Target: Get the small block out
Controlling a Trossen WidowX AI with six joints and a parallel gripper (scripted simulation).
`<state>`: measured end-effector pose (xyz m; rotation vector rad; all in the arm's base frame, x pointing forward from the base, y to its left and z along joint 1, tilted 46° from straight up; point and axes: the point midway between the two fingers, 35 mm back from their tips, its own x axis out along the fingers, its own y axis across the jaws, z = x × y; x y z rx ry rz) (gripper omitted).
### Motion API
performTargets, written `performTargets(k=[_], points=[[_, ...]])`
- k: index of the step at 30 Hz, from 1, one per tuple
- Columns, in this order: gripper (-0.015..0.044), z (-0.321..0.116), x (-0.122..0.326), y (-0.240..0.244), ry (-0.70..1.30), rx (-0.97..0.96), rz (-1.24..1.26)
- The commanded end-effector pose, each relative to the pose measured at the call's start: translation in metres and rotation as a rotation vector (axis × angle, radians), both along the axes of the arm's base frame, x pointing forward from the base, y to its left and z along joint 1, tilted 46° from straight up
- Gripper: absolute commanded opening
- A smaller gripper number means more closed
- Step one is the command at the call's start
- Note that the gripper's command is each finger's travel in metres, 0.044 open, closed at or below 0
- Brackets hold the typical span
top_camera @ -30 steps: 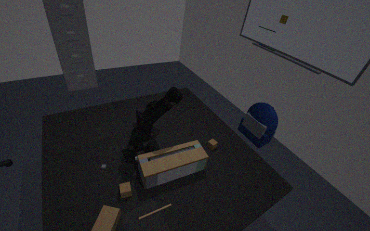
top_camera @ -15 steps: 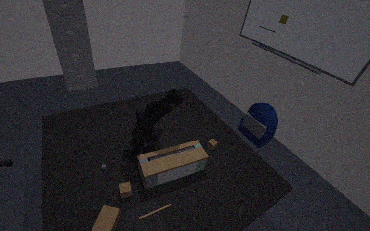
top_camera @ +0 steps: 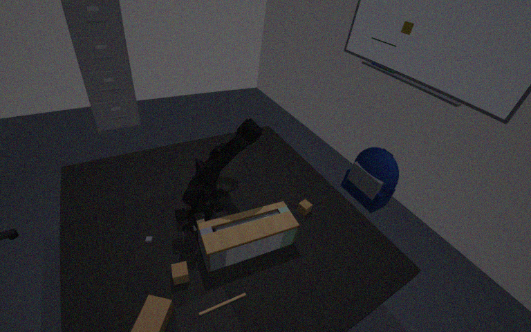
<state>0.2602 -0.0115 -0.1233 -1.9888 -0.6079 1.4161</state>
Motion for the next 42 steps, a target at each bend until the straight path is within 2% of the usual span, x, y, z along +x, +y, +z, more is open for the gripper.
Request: performTargets(k=[1, 6, 23, 42], points=[[0.0000, 0.014, 0.001, -0.014, -0.006, -0.007, 0.003], [0.0000, 0.019, 0.001, -0.020, 0.003, -0.009, -0.010], [0.0000, 0.079, -0.015, -0.094, 0.231, -0.061, -0.347], [0.0000, 0.082, -0.017, -0.097, 0.240, -0.062, -0.361]])
